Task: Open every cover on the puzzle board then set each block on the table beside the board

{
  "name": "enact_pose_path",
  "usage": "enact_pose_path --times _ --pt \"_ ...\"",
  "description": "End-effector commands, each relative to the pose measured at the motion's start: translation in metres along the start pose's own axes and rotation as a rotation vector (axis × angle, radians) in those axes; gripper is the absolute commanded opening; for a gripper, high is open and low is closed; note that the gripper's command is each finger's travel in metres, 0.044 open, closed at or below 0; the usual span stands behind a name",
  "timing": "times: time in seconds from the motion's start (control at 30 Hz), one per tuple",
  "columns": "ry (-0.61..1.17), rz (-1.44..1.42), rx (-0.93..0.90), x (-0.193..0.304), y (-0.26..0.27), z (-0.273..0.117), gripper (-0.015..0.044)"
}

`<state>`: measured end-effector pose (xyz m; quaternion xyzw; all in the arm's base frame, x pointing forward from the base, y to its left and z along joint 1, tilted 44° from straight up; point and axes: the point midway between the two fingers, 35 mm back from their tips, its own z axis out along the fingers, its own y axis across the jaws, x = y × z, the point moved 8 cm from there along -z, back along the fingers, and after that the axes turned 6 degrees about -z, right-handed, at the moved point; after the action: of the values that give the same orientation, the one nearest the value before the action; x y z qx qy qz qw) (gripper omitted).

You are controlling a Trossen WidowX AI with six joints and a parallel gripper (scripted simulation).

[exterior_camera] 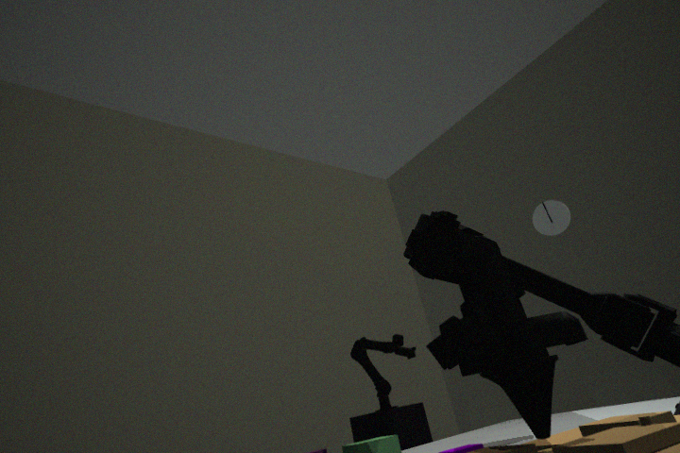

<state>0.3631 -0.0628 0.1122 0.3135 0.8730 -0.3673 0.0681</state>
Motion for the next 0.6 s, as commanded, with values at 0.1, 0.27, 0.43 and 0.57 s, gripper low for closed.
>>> enact_pose_path --times 0.1,0.27,0.43,0.57 --pt "-0.002 -0.005 0.006 0.0 -0.0001 0.0075 0.0" --pt "-0.002 -0.005 0.006 -0.0001 -0.0001 0.0098 0.0" --pt "-0.002 -0.005 0.006 -0.0022 0.0005 0.0106 0.0" --pt "-0.002 -0.005 0.006 -0.0067 0.0017 0.0121 0.0"
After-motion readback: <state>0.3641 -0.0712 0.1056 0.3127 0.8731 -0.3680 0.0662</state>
